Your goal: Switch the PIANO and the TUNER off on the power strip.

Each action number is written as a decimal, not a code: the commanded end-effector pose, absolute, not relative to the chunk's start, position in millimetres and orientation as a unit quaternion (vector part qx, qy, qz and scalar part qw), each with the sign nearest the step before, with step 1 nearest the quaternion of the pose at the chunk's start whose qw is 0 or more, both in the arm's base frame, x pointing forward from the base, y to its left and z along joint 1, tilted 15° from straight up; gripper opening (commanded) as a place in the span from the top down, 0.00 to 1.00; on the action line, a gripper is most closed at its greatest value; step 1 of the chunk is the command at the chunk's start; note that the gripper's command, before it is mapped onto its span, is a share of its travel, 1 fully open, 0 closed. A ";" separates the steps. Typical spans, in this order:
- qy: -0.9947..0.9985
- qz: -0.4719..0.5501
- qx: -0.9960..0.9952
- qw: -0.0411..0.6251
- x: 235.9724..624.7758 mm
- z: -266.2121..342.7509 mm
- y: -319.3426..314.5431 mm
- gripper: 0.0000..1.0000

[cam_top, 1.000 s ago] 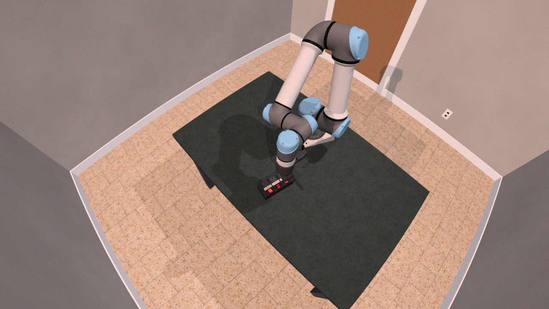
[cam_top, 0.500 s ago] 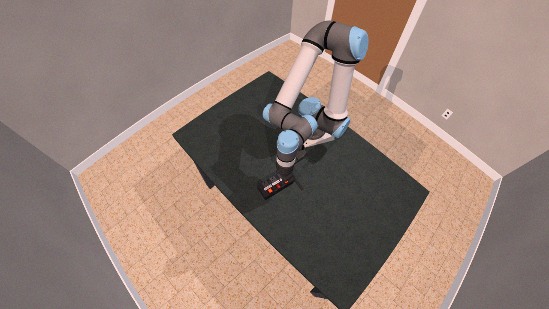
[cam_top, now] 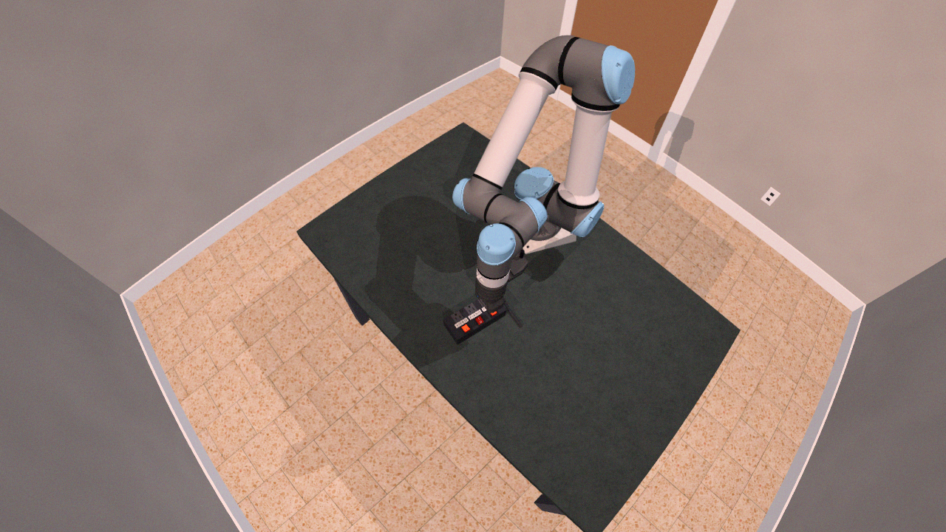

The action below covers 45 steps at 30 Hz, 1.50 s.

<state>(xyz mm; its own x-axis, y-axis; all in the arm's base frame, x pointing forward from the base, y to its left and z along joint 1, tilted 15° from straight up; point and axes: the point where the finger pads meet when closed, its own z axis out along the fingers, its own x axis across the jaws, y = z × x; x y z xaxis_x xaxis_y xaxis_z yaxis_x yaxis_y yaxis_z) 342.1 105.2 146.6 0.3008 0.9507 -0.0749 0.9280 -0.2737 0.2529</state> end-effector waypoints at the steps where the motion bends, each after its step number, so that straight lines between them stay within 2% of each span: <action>1: 0.589 0.046 0.797 0.125 342.5 146.4 105.2 1.00; 45: 0.589 0.046 0.797 0.125 351.1 108.9 99.6 1.00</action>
